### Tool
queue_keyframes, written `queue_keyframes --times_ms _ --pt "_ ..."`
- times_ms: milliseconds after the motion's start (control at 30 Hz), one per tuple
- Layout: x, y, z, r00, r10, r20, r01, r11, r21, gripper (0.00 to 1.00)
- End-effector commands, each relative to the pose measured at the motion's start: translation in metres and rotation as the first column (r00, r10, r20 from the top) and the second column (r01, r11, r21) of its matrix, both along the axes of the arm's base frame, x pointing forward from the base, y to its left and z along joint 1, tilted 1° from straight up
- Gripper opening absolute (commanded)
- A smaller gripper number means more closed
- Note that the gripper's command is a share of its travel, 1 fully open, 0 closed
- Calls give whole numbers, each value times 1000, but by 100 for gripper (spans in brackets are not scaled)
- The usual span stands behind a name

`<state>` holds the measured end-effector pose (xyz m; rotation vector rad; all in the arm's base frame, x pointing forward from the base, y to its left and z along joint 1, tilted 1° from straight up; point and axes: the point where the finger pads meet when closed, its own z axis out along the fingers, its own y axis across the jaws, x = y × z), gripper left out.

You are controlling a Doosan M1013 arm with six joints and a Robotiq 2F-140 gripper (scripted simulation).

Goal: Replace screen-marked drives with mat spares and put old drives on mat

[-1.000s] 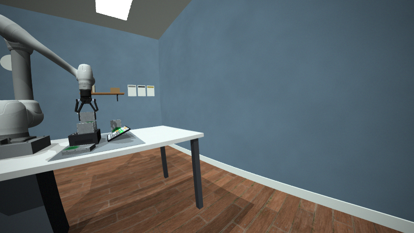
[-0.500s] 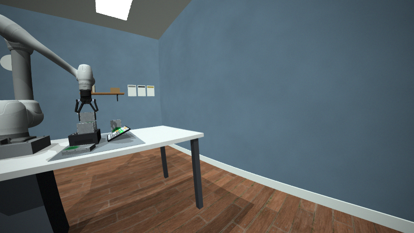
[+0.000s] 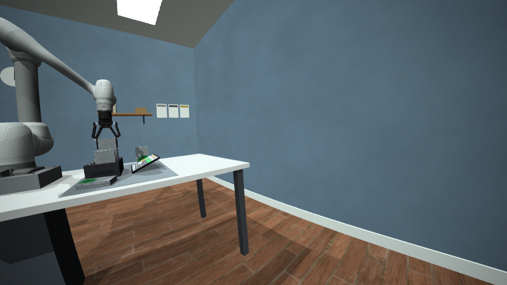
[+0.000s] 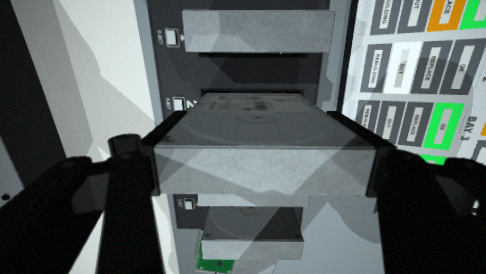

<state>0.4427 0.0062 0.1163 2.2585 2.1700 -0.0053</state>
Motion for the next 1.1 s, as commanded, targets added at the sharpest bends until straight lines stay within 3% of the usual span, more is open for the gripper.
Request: queue_keyframes --times_ms 0,1067 --pt "0 0 -1 1000 0 1 0 1000 0 10" --pt "0 0 -8 1000 0 1 0 1000 0 10"
